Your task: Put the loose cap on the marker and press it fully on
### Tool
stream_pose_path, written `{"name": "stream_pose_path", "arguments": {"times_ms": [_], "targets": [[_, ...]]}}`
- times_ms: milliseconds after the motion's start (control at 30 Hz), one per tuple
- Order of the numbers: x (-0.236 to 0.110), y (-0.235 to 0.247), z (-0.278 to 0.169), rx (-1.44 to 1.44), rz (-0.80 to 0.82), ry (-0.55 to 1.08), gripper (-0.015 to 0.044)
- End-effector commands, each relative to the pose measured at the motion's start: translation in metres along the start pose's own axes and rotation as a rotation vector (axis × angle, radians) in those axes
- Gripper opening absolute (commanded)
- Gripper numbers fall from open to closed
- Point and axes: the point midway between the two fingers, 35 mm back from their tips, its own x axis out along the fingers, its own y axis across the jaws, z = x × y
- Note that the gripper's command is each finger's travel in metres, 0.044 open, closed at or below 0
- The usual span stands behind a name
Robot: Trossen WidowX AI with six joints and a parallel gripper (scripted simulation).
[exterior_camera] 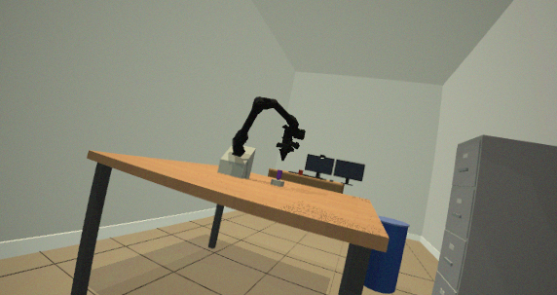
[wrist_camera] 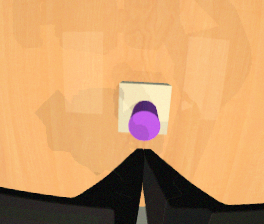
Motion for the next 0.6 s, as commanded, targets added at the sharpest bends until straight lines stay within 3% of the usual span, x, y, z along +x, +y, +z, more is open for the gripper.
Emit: {"name": "stream_pose_path", "arguments": {"times_ms": [0,133,567], "targets": [[-0.0313,-0.0014,-0.0027,0.006,0.006,0.001,0.0],[-0.0313,-0.0014,-0.0027,0.006,0.006,0.001,0.0],[-0.0313,-0.0014,-0.0027,0.006,0.006,0.001,0.0341]]}}
